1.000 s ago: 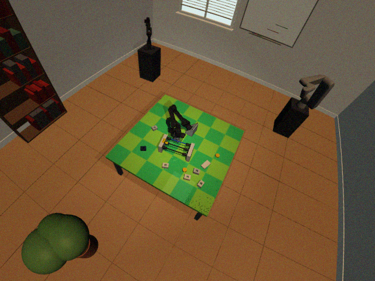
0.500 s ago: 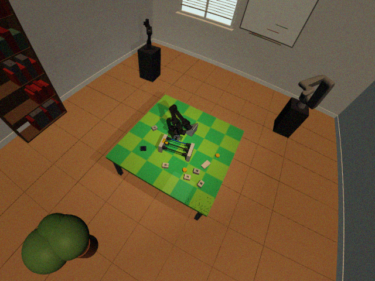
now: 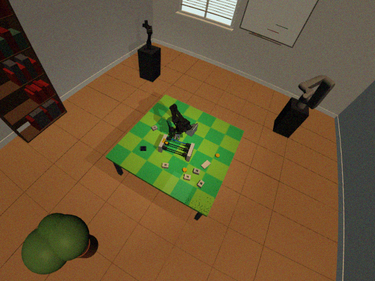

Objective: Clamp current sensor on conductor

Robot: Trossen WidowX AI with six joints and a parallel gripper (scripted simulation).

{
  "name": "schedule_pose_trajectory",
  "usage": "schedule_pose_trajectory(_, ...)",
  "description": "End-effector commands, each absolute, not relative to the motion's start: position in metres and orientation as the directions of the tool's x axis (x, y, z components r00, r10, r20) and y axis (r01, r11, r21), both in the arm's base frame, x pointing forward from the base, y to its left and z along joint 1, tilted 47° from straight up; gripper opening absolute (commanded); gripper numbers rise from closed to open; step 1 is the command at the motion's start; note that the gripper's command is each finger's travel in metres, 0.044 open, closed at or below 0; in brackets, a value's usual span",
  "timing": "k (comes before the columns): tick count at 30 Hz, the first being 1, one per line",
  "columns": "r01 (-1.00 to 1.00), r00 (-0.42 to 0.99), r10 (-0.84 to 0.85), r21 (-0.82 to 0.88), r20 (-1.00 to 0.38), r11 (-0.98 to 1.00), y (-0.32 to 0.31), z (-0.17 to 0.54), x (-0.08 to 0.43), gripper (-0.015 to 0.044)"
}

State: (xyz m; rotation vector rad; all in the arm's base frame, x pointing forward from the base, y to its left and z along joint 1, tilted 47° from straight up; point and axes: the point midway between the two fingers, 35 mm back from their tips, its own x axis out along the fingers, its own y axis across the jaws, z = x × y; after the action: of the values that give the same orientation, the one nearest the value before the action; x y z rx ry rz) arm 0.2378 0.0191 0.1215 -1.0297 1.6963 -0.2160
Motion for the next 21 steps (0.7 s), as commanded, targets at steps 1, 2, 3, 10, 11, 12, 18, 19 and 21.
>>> schedule_pose_trajectory(1,-0.625,-0.007,-0.716,-0.556,-0.698,0.548,0.022,0.125,0.239,0.0000)
schedule_pose_trajectory(2,-0.652,-0.002,-0.716,-0.542,-0.698,0.530,0.022,0.126,0.239,0.0000)
schedule_pose_trajectory(3,-0.678,0.003,-0.715,-0.528,-0.699,0.512,0.023,0.126,0.239,0.0000)
schedule_pose_trajectory(10,-0.833,0.040,-0.712,-0.416,-0.701,0.364,0.027,0.130,0.239,0.0000)
schedule_pose_trajectory(11,-0.852,0.045,-0.711,-0.399,-0.702,0.340,0.027,0.131,0.240,0.0000)
schedule_pose_trajectory(12,-0.869,0.050,-0.710,-0.381,-0.702,0.316,0.028,0.131,0.240,0.0000)
schedule_pose_trajectory(18,-0.950,0.081,-0.706,-0.270,-0.703,0.160,0.032,0.134,0.240,0.0000)
schedule_pose_trajectory(19,-0.959,0.086,-0.705,-0.250,-0.704,0.133,0.032,0.135,0.240,0.0000)
schedule_pose_trajectory(21,-0.974,0.096,-0.704,-0.211,-0.704,0.078,0.033,0.136,0.240,0.0000)
